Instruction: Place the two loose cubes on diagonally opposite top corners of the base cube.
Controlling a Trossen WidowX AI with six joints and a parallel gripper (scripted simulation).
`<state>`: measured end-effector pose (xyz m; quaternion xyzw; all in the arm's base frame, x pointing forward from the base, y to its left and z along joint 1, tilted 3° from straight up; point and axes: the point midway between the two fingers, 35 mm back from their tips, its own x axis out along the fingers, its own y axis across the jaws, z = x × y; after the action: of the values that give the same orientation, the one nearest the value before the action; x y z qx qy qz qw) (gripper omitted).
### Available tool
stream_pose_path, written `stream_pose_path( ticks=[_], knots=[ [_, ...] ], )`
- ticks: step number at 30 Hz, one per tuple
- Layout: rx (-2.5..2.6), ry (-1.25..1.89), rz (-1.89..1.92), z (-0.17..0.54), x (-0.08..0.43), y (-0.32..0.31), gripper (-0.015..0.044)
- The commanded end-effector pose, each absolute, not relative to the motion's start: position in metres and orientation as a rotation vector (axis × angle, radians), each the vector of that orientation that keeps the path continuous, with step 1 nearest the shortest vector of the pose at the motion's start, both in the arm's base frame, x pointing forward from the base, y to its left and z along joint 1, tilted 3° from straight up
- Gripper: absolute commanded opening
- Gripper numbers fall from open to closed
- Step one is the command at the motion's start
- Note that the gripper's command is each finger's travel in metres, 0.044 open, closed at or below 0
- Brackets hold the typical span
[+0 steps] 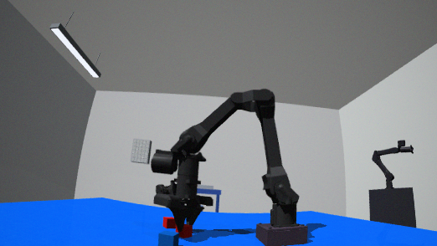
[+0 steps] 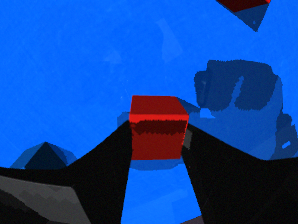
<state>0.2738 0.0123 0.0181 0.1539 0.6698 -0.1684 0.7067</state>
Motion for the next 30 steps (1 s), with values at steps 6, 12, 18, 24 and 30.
stream_pose_path(
  ticks=[6,12,18,24,30],
  knots=[
    [0.334,1.487,-0.374,0.031,0.276,0.012,0.0105],
    [0.334,1.486,-0.374,0.049,0.278,0.013,0.0105],
    [0.335,1.486,-0.374,0.068,0.278,0.014,0.0105],
    [0.335,1.486,-0.374,0.087,0.277,0.015,0.0105],
    [0.335,1.486,-0.374,0.106,0.274,0.016,0.0105]
  ],
)
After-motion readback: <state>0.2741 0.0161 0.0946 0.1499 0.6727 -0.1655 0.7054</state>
